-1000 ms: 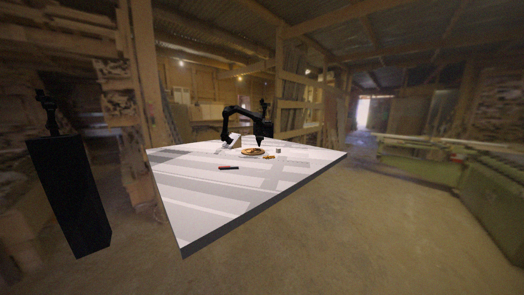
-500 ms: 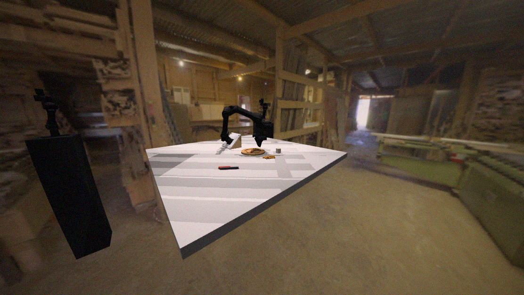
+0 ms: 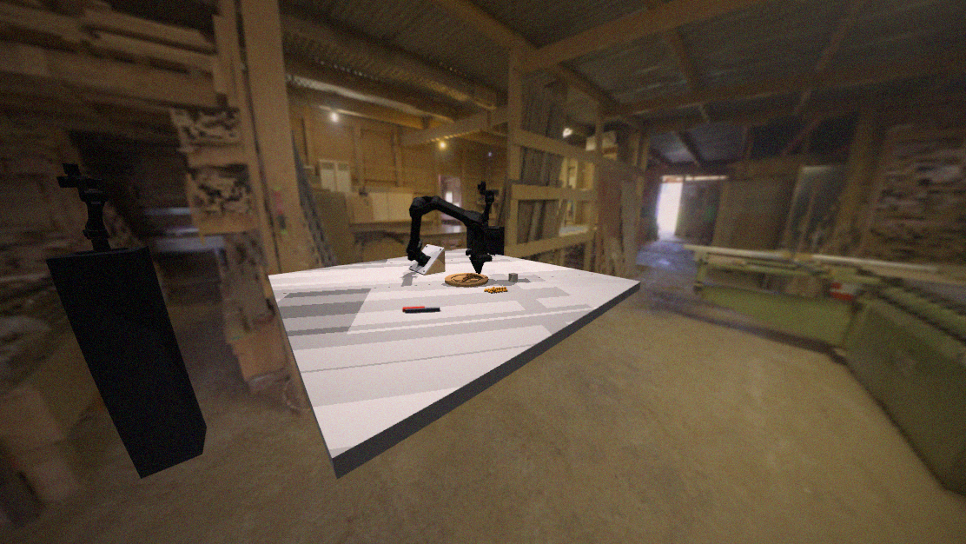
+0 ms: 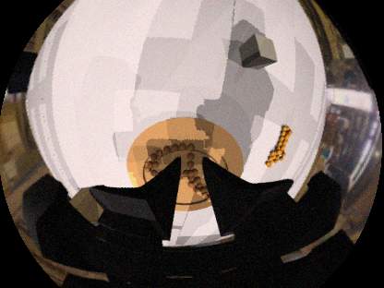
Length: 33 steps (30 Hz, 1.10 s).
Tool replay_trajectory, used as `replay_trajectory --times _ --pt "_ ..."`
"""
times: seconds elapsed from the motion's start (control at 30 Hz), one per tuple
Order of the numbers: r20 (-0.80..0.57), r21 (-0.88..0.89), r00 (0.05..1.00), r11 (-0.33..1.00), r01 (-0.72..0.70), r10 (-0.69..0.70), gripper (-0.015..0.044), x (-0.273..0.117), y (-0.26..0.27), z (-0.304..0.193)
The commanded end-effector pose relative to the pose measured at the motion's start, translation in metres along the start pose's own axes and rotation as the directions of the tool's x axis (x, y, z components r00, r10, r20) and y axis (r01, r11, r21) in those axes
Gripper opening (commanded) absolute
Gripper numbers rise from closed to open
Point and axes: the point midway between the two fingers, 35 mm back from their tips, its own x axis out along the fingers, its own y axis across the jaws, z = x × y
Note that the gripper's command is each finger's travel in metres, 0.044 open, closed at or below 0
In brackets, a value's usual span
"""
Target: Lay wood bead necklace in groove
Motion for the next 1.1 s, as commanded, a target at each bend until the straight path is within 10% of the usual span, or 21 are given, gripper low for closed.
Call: replay_trajectory --times 0.0,0.3,0.47,1.07 --pt "-0.007 -0.003 1.000 1.000 0.002 -0.002 0.0120 0.007 0.000 -0.002" --pt "-0.010 -0.004 1.000 1.000 0.000 0.000 0.0120 0.017 0.000 -0.003" --pt "-0.005 -0.002 1.000 1.000 -0.003 0.003 0.0000 0.015 0.000 -0.002" --pt "-0.005 -0.002 1.000 1.000 -0.003 0.003 0.0000 0.015 0.000 -0.002"
